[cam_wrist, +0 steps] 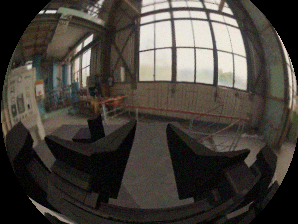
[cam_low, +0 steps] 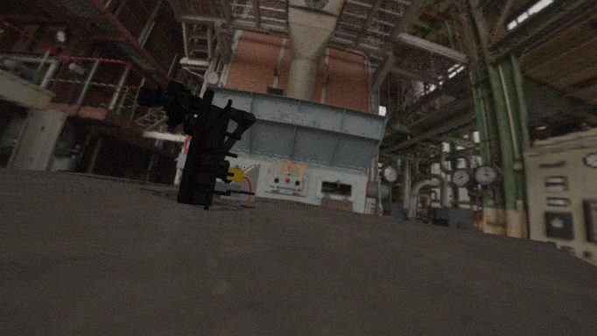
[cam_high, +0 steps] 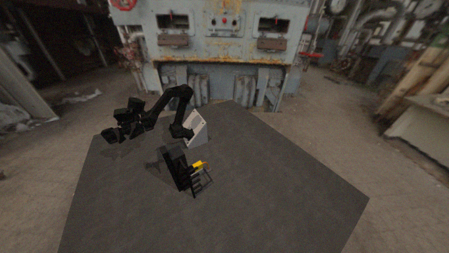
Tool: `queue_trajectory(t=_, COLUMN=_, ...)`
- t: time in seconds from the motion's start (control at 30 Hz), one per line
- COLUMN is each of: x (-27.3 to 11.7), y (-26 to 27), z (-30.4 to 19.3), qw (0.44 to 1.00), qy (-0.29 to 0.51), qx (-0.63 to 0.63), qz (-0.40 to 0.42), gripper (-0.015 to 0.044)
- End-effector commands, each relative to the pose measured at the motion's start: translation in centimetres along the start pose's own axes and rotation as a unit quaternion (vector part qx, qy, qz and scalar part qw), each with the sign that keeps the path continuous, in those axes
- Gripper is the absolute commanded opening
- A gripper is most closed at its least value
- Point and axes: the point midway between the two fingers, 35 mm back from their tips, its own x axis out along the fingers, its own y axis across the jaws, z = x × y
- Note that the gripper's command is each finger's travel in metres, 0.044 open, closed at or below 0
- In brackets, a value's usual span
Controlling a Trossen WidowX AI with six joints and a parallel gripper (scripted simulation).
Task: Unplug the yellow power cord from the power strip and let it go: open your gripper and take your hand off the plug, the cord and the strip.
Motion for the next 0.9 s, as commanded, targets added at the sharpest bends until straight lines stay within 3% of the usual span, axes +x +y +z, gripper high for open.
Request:
queue_trajectory(t=0.0, x=0.6, y=-1.5, z=1.1, qw=0.999, qy=-0.042, qx=0.019, qz=-0.005, gripper=0.0160)
queue_trajectory(t=0.43, x=3.8, y=-6.0, z=2.4, qw=0.985, qy=-0.131, qx=0.107, qz=-0.026, gripper=0.0160)
queue_trajectory(t=0.87, x=9.8, y=-7.6, z=1.1, qw=0.973, qy=-0.125, qx=0.190, qz=-0.034, gripper=0.0160)
